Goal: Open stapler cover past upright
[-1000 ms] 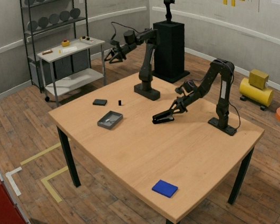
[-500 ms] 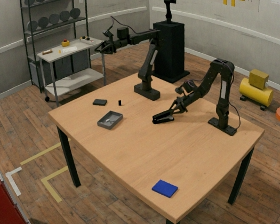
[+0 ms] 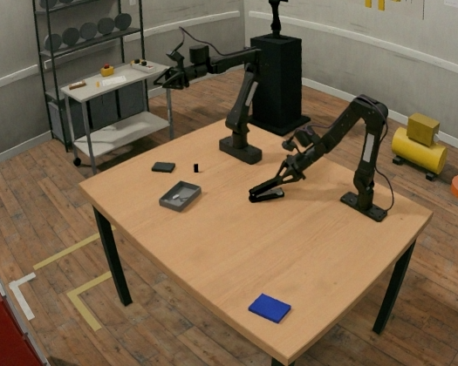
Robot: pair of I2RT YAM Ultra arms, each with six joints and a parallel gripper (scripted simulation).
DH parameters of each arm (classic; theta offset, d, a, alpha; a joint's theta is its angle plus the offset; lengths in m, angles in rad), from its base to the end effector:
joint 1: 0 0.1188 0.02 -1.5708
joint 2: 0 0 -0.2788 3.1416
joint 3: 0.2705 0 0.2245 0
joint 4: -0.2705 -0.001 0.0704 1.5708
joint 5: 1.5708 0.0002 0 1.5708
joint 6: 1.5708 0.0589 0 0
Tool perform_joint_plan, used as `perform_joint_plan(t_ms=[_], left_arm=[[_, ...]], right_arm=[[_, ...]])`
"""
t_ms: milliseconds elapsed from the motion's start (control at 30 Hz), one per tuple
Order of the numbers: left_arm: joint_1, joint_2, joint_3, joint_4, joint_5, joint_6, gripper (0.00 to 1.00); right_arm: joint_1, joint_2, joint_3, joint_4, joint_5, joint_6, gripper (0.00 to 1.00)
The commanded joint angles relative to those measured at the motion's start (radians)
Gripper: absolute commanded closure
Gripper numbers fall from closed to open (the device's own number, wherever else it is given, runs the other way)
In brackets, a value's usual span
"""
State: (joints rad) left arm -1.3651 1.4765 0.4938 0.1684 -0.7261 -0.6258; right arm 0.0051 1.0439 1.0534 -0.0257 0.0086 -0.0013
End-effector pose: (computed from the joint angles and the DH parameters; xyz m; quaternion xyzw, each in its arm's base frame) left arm 0.0887 -0.2288 0.1663 0.1916 0.8574 -0.1101 0.4647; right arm 0.2248 0.0016 0.4195 0.0007 0.7128 -0.0017 0.7014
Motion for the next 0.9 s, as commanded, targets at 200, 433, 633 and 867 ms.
perform_joint_plan(t_ms=[200, 433, 633, 867], left_arm=[[0.062, -0.06, 0.156, -0.299, 0.114, -0.036, 0.79], [0.096, -0.048, 0.236, -0.422, 0.175, -0.04, 0.79], [0.139, -0.018, 0.339, -0.561, 0.248, -0.031, 0.79], [0.188, 0.021, 0.459, -0.705, 0.328, -0.014, 0.79]], right_arm=[[-0.011, 0.01, -0.002, 0.029, -0.008, 0.004, 0.43], [-0.011, 0.01, -0.002, 0.029, -0.008, 0.004, 0.43], [-0.011, 0.01, -0.002, 0.029, -0.008, 0.004, 0.43], [-0.011, 0.01, -0.002, 0.029, -0.008, 0.004, 0.43]])
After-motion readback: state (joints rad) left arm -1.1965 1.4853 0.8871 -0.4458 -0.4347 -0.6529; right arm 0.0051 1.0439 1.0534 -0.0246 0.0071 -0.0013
